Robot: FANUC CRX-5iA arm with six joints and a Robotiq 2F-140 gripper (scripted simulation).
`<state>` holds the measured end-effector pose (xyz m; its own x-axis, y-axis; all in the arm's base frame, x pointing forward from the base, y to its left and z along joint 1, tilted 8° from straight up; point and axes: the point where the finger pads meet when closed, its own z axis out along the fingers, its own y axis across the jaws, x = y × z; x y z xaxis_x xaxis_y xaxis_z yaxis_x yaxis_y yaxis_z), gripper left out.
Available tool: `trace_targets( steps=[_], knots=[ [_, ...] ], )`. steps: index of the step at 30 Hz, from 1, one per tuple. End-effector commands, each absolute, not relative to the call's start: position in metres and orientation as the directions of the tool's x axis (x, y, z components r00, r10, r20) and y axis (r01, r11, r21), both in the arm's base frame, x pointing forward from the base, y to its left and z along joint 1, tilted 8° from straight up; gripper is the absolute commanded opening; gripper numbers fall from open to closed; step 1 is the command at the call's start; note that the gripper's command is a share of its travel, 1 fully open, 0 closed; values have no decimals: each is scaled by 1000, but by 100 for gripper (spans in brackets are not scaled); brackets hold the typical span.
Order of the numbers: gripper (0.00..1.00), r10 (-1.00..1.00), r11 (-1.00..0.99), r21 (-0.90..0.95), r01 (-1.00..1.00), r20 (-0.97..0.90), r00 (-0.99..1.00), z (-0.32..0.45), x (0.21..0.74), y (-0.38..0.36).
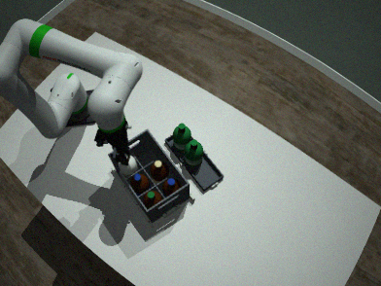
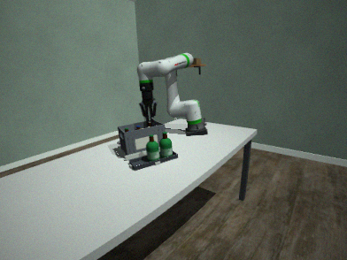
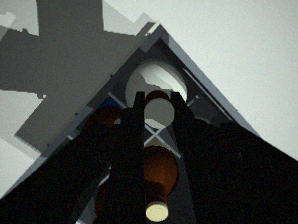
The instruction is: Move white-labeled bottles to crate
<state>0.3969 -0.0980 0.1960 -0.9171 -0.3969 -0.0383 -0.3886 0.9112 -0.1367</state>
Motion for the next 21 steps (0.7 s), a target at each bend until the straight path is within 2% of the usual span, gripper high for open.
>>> trace_targets(
  steps=[1,21],
  knots=[
    [10,-397,911,-138,-389,-39,-917,196,397,-98],
    [10,-397,911,-138,-389,-39,-917,187,398,-99]
  ],
)
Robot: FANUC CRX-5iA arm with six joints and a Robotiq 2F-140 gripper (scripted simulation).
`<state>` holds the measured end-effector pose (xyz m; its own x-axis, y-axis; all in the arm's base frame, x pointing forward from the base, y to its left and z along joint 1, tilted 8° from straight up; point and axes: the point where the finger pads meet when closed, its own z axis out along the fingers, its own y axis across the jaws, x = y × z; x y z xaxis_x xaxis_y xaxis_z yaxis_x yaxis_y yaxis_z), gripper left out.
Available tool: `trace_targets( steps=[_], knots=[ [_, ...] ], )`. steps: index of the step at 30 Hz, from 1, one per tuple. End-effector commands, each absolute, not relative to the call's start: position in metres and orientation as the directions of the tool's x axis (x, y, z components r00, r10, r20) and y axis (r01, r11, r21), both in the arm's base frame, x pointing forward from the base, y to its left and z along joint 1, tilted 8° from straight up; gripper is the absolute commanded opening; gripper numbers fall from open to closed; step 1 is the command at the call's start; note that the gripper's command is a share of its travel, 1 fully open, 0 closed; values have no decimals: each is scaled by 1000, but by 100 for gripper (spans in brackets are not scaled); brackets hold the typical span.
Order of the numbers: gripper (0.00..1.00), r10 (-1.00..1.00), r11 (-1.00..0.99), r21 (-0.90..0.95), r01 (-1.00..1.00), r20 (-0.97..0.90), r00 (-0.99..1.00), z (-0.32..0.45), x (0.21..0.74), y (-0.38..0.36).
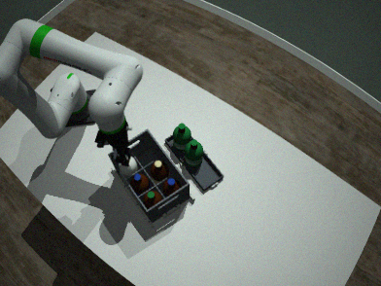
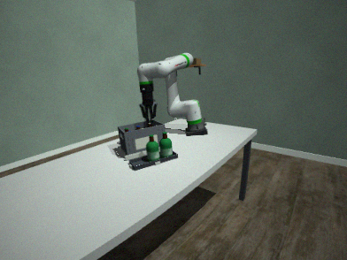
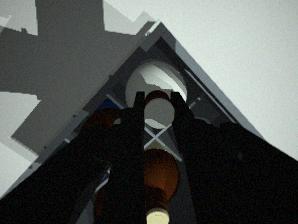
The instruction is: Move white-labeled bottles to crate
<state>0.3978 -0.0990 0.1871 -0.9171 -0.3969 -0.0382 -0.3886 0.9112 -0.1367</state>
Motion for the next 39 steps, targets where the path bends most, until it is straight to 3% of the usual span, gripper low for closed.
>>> trace_targets(
  steps=[1,39],
  knots=[
    [10,-397,911,-138,-389,-39,-917,187,398,-99],
    [10,-397,911,-138,-389,-39,-917,183,399,-100]
  ],
)
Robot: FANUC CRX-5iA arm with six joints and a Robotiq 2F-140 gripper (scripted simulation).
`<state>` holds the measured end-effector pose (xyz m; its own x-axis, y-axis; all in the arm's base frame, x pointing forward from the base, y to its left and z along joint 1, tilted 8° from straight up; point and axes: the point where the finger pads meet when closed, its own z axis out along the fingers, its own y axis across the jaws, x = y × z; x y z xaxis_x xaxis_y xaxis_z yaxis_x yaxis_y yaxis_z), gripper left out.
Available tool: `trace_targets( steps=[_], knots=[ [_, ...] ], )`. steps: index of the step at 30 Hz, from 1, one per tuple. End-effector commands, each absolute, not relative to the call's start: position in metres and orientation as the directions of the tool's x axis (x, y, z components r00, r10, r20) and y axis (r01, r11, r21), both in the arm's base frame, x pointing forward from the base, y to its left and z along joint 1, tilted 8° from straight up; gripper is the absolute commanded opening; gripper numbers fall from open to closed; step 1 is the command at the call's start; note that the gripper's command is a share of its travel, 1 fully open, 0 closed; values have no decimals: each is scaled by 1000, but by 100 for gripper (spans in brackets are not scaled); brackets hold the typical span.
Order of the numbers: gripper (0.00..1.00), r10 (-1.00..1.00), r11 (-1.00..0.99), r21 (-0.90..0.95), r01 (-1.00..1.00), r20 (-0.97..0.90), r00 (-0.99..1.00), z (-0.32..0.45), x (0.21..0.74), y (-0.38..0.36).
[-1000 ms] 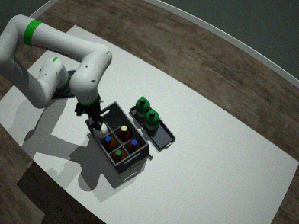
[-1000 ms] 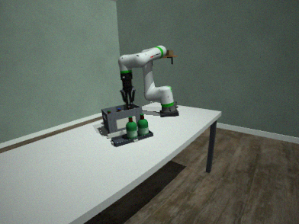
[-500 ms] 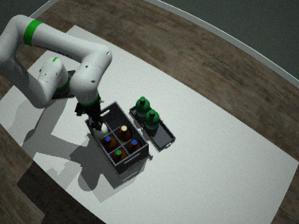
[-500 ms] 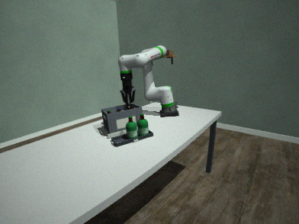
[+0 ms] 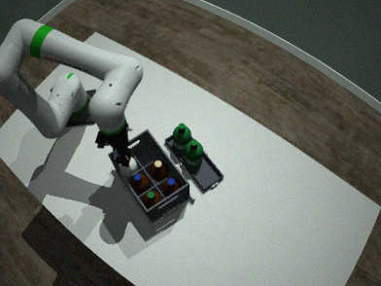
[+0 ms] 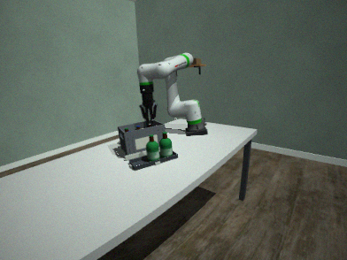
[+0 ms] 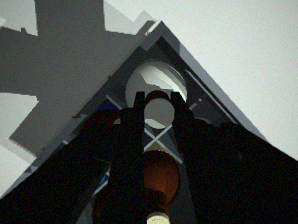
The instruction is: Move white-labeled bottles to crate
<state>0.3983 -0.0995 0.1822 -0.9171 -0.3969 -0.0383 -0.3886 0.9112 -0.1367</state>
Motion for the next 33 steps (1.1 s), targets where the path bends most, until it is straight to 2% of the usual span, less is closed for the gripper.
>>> trace_targets(
  steps=[1,24,25,33],
  knots=[
    [10,-397,911,-138,-389,-39,-917,183,399,-100],
    [10,-397,911,-138,-389,-39,-917,183,399,-100],
    [44,-397,911,-138,-389,-39,-917,183,399,-100],
    [44,-397,911,-138,-389,-39,-917,183,399,-100]
  ],
)
